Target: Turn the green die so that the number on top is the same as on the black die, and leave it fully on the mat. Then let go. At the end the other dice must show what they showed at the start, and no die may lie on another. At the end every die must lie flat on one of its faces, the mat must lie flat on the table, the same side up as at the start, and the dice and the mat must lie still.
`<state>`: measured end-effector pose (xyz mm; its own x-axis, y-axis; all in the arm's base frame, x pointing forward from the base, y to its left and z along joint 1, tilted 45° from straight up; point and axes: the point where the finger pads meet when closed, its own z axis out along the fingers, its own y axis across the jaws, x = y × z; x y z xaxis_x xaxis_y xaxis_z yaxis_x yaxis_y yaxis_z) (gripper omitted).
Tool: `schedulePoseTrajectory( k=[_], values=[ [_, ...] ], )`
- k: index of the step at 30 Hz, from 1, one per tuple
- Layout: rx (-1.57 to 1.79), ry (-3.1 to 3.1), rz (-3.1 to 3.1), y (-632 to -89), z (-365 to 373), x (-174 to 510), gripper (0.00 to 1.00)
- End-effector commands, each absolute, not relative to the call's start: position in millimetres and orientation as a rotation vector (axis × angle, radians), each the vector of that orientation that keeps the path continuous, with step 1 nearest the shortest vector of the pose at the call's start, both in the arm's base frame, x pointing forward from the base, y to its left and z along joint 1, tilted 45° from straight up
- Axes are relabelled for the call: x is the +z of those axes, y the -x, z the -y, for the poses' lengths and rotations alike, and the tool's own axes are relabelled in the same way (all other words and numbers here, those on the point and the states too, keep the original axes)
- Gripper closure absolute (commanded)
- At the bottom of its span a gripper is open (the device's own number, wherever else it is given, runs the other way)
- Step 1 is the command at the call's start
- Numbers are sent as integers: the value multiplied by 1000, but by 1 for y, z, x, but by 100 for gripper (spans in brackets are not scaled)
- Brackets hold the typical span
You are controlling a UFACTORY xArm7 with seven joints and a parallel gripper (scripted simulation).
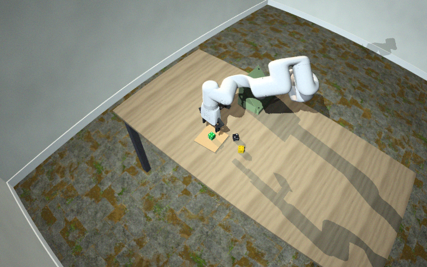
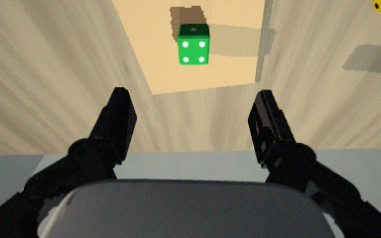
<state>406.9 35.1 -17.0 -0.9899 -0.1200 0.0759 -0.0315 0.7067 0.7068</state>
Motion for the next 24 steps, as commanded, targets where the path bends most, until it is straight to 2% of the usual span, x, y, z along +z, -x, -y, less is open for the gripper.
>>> schedulePoseTrajectory(
  k=[1, 15, 24],
  values=[
    [-1152, -122, 2799, -408, -33, -16, 0],
    [-1157, -150, 2804, -408, -33, -16, 0],
    [-1206, -542, 2847, -407, -34, -17, 0]
  ],
)
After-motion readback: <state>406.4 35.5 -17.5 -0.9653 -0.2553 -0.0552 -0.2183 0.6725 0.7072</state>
